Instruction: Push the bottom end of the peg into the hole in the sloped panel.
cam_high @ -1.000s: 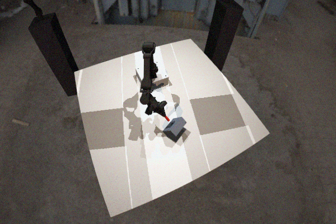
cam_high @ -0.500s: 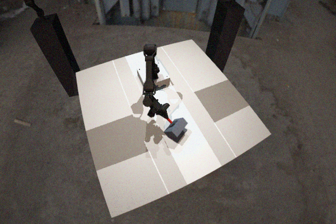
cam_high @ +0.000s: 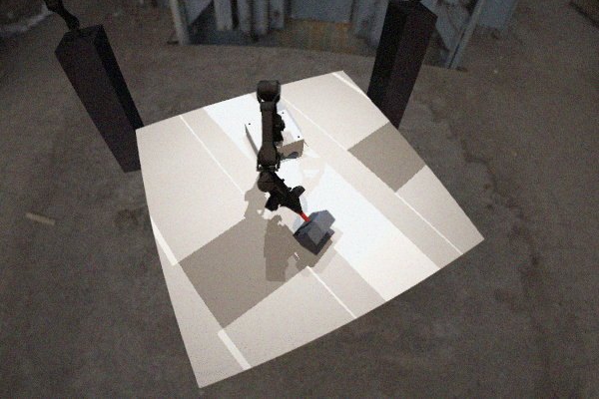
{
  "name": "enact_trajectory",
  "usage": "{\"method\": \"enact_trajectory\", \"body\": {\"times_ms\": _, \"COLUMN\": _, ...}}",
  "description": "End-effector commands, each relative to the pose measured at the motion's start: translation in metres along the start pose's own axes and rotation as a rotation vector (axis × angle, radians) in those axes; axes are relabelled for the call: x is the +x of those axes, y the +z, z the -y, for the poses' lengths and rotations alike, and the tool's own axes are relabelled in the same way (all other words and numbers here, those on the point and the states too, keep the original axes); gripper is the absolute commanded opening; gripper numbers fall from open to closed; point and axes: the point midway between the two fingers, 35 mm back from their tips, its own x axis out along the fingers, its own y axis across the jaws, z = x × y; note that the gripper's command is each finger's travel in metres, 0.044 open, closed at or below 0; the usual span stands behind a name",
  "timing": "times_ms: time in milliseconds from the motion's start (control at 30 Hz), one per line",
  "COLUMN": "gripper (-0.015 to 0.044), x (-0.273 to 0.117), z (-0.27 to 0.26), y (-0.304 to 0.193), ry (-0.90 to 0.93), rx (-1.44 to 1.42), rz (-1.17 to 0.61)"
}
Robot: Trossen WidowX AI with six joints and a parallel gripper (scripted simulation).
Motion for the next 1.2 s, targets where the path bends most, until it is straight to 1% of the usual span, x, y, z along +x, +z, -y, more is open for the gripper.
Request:
{"method": "enact_trajectory", "body": {"times_ms": 0, "gripper": 0.0000, "x": -0.001, "z": 0.001, "y": 0.000, "ry": -0.001, "rx": 0.000, "rz": -0.001}}
{"method": "enact_trajectory", "body": {"times_ms": 1167, "gripper": 0.0000, "x": 0.013, "z": 0.004, "y": -0.001, "ry": -0.001, "rx": 0.000, "rz": -0.001}}
